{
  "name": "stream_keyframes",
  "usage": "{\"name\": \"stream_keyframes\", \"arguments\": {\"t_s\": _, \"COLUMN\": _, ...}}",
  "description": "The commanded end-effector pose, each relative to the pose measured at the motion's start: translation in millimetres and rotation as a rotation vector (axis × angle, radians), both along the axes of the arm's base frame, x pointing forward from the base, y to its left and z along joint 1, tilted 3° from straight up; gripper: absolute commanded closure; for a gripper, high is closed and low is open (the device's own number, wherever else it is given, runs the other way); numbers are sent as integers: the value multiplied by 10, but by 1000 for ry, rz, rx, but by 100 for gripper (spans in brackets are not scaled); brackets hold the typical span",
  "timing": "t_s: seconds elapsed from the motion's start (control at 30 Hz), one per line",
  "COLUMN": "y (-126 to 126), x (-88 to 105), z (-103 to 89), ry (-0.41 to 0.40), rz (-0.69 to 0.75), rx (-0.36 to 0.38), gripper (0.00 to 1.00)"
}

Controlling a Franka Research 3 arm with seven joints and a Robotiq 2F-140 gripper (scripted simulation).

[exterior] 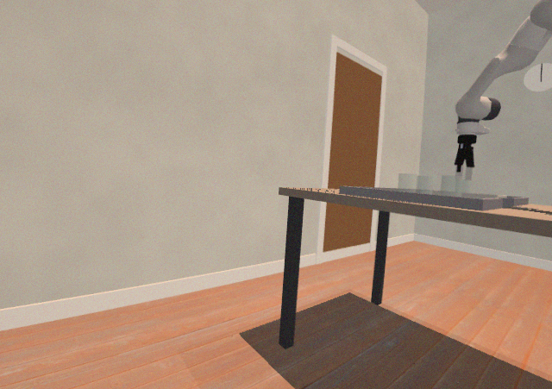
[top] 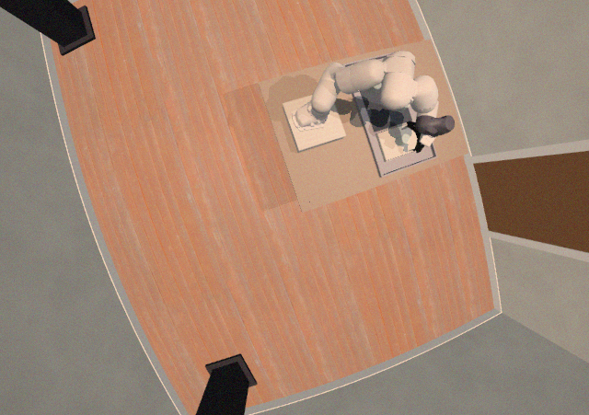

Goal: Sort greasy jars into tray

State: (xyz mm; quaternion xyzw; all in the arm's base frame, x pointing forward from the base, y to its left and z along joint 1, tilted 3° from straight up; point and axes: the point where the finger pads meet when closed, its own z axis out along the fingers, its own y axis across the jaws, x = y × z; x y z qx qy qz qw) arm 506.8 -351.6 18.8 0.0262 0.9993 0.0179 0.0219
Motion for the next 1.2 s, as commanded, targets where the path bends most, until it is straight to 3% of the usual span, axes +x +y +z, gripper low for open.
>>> {"name": "stream_keyframes", "arguments": {"t_s": 0.0, "y": 22, "x": -33, "z": 130, "ry": 8, "rz": 1, "rx": 9, "gripper": 0}}
{"name": "stream_keyframes", "arguments": {"t_s": 0.7, "y": -11, "x": -60, "z": 873, "ry": 8, "rz": 1, "rx": 9, "gripper": 0}}
{"name": "stream_keyframes", "arguments": {"t_s": 1.17, "y": -11, "x": -60, "z": 873, "ry": 8, "rz": 1, "rx": 9, "gripper": 0}}
